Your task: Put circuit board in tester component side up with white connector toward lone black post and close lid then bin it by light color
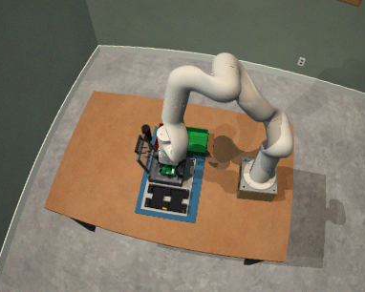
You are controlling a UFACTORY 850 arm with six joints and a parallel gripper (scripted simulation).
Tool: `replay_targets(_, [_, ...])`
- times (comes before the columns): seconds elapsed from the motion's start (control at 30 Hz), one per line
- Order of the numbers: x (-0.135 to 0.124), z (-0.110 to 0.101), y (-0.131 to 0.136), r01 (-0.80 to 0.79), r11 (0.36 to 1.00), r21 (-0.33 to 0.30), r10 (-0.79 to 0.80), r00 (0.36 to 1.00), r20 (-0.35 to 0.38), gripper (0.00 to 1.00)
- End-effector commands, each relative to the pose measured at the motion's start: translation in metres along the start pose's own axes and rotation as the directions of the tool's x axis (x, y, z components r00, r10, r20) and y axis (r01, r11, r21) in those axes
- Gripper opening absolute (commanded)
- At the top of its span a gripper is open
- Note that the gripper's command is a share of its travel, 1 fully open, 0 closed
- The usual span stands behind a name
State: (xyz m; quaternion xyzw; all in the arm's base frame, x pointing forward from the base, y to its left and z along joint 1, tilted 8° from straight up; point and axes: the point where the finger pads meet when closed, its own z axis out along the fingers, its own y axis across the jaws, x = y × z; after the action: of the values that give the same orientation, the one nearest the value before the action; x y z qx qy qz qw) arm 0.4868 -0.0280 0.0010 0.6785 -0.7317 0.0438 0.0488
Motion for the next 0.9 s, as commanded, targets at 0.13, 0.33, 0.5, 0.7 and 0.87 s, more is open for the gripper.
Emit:
replay_targets(0.13, [-0.0001, -0.0002, -0.0009, 0.000, 1.000, 0.002, 0.000, 1.000, 0.000, 0.79])
replay_targets(0.33, [-0.0001, 0.0009, -0.0009, 0.000, 1.000, 0.002, 0.000, 1.000, 0.000, 0.79])
replay_targets(0.5, [-0.0001, 0.0019, -0.0009, 0.000, 1.000, 0.002, 0.000, 1.000, 0.000, 0.79])
replay_targets(0.7, [-0.0001, 0.0026, -0.0009, 0.000, 1.000, 0.002, 0.000, 1.000, 0.000, 0.79])
replay_targets(0.87, [-0.0001, 0.0028, -0.0009, 0.000, 1.000, 0.002, 0.000, 1.000, 0.000, 0.79])
